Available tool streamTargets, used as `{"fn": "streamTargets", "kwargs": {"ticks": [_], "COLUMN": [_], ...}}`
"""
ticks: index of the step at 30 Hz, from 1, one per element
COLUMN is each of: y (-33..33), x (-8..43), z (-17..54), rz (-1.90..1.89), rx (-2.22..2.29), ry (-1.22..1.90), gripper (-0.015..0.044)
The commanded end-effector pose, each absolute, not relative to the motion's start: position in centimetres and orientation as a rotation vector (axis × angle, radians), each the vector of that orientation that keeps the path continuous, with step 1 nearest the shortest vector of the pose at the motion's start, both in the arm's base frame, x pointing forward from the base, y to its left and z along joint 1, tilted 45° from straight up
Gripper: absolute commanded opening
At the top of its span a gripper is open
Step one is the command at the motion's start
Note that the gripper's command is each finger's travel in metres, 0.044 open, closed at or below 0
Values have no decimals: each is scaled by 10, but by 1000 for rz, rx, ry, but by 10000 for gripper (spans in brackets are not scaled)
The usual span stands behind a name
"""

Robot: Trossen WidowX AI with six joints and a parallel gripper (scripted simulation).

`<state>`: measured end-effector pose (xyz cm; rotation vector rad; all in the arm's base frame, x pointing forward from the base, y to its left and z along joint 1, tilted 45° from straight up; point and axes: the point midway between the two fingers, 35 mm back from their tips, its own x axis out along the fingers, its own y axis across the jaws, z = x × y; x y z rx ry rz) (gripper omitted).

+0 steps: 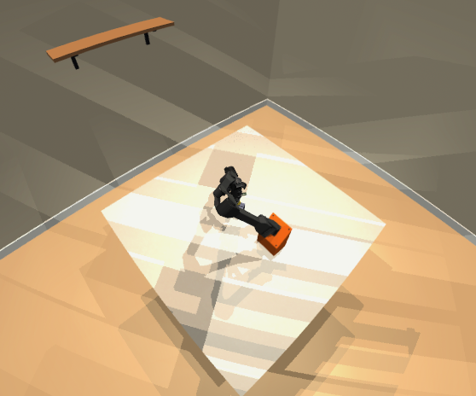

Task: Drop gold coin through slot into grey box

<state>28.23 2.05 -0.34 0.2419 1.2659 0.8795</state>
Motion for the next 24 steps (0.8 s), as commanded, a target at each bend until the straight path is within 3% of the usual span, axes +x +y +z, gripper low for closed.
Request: {"fn": "streamTargets", "kwargs": {"ticks": [1, 5, 14, 24], "y": [20, 20, 20, -9], "x": [283, 283, 283, 279], "z": [-3, -3, -3, 29], "rz": [880, 880, 880, 882], "rx": [241, 241, 241, 250], "ry": [1265, 1265, 1265, 1269], "gripper": [52, 158, 161, 423]}}
